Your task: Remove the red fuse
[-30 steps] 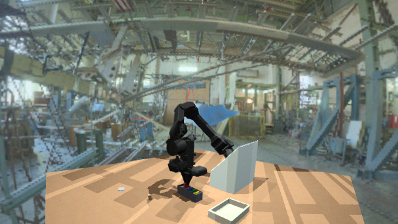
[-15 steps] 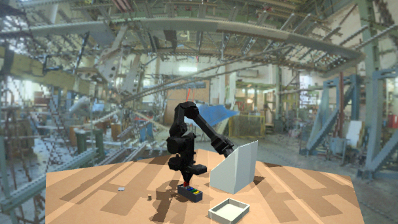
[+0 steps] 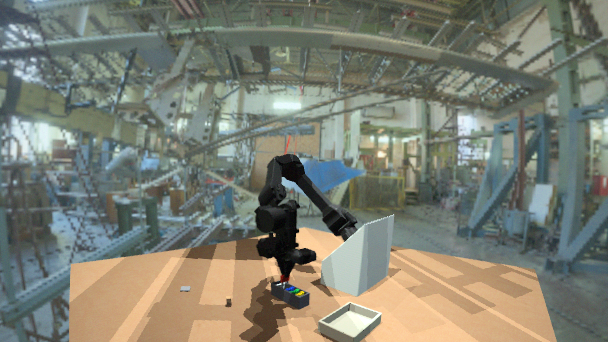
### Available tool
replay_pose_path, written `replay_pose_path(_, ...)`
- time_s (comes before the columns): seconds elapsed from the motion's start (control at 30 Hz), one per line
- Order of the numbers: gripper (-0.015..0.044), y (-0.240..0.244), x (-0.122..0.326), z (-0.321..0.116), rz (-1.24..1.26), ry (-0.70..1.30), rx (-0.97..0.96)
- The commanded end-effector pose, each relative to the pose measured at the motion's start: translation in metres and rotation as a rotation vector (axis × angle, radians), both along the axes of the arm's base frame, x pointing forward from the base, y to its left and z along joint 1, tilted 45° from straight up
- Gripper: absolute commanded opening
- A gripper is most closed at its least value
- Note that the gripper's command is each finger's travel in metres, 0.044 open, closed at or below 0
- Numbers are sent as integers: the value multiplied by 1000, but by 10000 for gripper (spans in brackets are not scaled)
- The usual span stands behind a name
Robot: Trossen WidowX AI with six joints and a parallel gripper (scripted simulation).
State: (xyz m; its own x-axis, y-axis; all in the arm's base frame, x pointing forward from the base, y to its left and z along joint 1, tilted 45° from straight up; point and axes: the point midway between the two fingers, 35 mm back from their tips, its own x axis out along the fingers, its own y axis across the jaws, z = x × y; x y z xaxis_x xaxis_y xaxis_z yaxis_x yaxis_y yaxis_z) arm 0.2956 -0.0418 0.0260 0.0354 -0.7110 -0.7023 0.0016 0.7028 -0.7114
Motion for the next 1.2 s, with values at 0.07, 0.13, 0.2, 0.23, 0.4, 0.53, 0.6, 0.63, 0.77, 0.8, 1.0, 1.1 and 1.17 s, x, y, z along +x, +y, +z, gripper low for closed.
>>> replay_pose_path(0.07,0,6,1,4,0,-4,7)
replay_pose_path(0.13,0,8,1,6,0,-4,7)
replay_pose_path(0.2,0,11,1,9,0,-4,7)
replay_pose_path(0.23,0,12,0,10,0,-4,7)
replay_pose_path(0.4,0,17,0,15,0,-4,7)
replay_pose_path(0.53,0,18,0,16,0,-4,8)
replay_pose_path(0.6,0,24,3,12,1,-4,11)
replay_pose_path(0.63,0,28,5,8,2,-5,13)
replay_pose_path(0.77,0,45,11,-4,4,-5,21)
replay_pose_path(0.8,0,49,12,-8,5,-5,23)
replay_pose_path(1.0,0,75,18,-29,7,-5,31)
replay_pose_path(1.1,0,87,20,-40,7,-5,34)
replay_pose_path(1.17,0,96,20,-47,7,-5,36)
